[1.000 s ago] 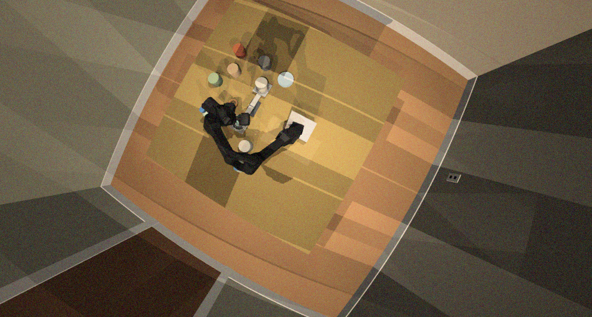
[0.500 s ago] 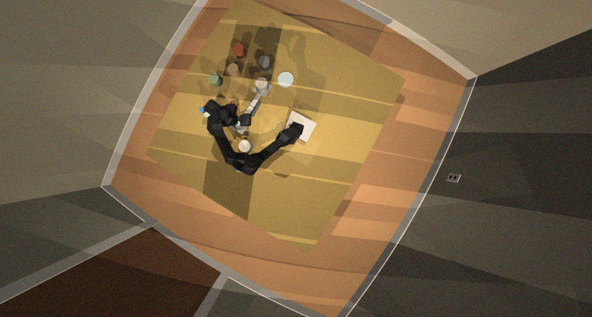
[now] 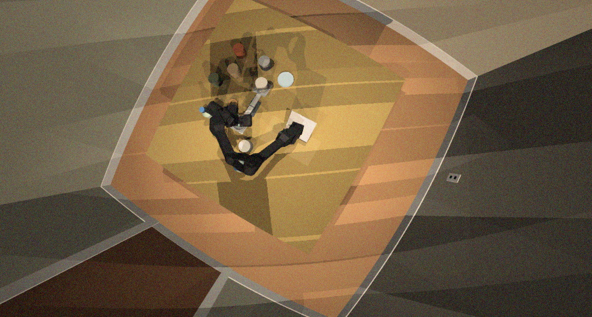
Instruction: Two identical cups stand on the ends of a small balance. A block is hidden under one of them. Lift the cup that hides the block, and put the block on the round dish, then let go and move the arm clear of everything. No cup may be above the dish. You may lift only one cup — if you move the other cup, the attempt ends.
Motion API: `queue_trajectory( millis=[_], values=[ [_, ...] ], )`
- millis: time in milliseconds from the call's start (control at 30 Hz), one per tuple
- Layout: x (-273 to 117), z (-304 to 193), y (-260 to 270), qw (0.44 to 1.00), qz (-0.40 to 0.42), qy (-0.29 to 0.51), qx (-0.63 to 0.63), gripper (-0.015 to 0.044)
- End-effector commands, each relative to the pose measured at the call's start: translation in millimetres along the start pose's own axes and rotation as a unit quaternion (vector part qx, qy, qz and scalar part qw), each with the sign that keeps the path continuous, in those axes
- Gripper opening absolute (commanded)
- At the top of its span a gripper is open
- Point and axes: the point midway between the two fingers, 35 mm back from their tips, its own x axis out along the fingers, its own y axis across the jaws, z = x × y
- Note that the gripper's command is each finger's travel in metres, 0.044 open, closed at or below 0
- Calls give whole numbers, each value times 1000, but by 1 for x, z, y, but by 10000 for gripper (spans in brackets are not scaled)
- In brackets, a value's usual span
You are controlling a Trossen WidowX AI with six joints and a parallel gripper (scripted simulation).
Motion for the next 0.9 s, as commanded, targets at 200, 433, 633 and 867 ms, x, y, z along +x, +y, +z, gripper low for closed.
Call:
queue_trajectory(
  millis=[200, 433, 633, 867],
  values=[
    [0, 0, 0, 1000, 2, 1, 2, 56],
    [-31, 3, 3, 1000, 0, -2, 2, 0],
    [-62, 3, 3, 1000, 0, -2, 2, 0],
    [-93, 1, 0, 1000, 0, -1, 2, 0]
  ],
)
